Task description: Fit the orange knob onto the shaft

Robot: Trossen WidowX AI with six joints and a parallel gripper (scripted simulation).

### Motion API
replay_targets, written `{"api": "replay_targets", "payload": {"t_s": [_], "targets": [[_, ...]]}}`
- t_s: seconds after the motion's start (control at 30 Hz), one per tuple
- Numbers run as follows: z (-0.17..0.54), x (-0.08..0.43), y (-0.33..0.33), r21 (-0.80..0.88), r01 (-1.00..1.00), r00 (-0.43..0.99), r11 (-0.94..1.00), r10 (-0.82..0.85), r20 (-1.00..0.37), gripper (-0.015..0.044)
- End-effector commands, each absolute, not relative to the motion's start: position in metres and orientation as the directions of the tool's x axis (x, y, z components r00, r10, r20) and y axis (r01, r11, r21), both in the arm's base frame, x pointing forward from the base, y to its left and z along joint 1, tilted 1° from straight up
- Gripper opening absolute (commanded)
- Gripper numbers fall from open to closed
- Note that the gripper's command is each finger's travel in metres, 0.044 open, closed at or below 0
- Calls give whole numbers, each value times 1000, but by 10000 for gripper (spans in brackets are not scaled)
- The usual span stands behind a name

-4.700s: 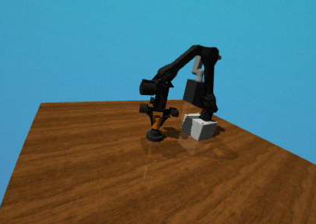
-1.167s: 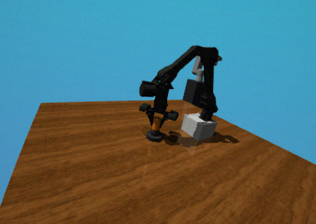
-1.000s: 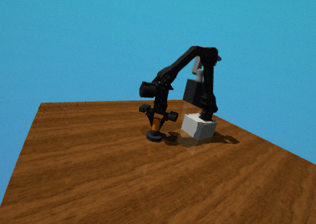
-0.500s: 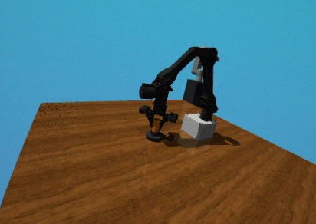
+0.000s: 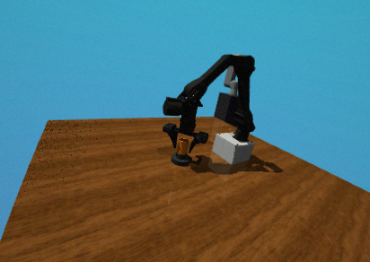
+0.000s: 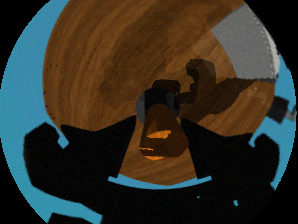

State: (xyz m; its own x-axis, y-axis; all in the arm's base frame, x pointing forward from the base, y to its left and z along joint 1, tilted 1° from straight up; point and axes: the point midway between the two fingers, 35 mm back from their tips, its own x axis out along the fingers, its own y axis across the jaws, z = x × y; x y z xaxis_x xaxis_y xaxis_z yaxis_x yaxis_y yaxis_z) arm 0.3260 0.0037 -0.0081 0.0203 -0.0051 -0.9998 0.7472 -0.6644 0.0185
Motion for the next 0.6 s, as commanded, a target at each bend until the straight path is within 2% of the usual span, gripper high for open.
{"api": "replay_targets", "payload": {"t_s": [0.0,0.03,0.23,0.43,0.57], "targets": [[-8,326,4,18,747,20,-664,-5,-1000,420],[-8,326,4,18,747,20,-664,-5,-1000,440],[-5,326,4,18,747,20,-664,-5,-1000,440],[85,325,4,19,747,21,-664,-5,-1000,440],[88,326,4,19,747,21,-664,-5,-1000,440]]}}
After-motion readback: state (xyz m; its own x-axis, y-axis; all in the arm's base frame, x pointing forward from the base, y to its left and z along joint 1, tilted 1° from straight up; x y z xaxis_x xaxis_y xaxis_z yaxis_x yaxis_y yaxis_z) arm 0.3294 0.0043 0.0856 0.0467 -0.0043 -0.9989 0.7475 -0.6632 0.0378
